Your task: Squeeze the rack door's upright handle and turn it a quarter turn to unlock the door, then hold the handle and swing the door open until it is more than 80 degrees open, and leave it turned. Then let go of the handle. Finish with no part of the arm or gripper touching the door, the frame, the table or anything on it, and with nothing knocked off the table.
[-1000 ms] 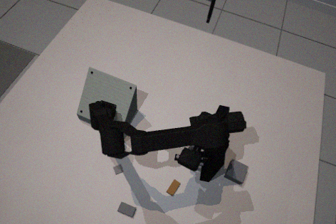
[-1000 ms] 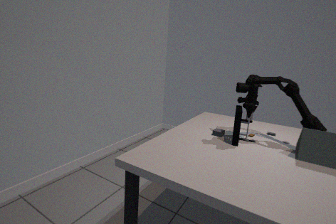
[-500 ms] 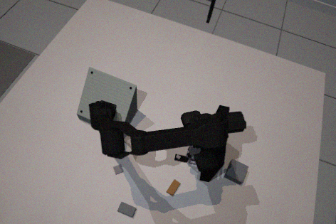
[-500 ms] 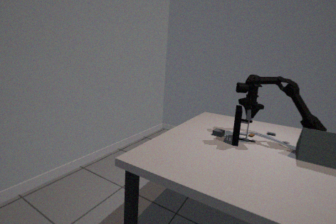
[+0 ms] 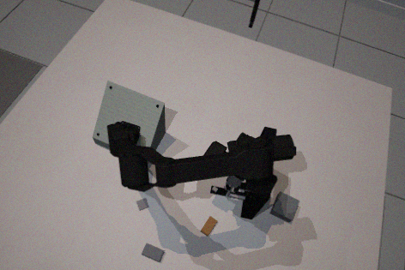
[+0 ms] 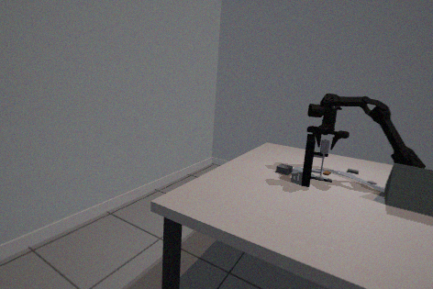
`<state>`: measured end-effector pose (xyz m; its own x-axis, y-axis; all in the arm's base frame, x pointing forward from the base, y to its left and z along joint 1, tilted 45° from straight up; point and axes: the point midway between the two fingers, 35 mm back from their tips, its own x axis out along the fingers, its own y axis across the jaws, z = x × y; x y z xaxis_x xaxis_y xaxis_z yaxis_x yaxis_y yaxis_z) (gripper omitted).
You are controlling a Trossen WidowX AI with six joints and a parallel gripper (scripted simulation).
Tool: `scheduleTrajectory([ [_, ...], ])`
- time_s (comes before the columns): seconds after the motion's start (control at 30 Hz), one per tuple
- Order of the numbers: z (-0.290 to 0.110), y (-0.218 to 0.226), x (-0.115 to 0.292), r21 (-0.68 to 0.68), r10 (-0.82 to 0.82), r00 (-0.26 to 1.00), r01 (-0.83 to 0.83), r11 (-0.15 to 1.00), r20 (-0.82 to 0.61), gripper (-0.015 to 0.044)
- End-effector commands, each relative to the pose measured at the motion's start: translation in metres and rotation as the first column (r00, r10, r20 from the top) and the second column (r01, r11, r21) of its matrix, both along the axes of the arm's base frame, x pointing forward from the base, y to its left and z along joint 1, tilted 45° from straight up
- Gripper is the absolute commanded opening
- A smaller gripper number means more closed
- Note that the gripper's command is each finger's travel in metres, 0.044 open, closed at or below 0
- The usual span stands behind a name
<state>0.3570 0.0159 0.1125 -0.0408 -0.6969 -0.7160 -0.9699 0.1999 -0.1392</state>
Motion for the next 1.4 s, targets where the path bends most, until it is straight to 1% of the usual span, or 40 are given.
scheduleTrajectory([
  [0.0,-0.0027,0.0003,0.0013,0.022,0.148,0.979,-0.147,0.989,-0.142,0.0285],
  [0.17,-0.0027,0.0003,0.0013,0.072,0.319,0.898,-0.312,0.947,-0.302,0.0285],
  [0.23,-0.0026,0.0003,0.0013,0.089,0.361,0.868,-0.352,0.932,-0.341,0.0285],
  [0.47,-0.0026,0.0003,0.0013,0.092,0.366,0.864,-0.357,0.929,-0.346,0.0285],
  [1.37,-0.0026,0.0003,0.0013,0.092,0.366,0.864,-0.357,0.929,-0.346,0.0105],
])
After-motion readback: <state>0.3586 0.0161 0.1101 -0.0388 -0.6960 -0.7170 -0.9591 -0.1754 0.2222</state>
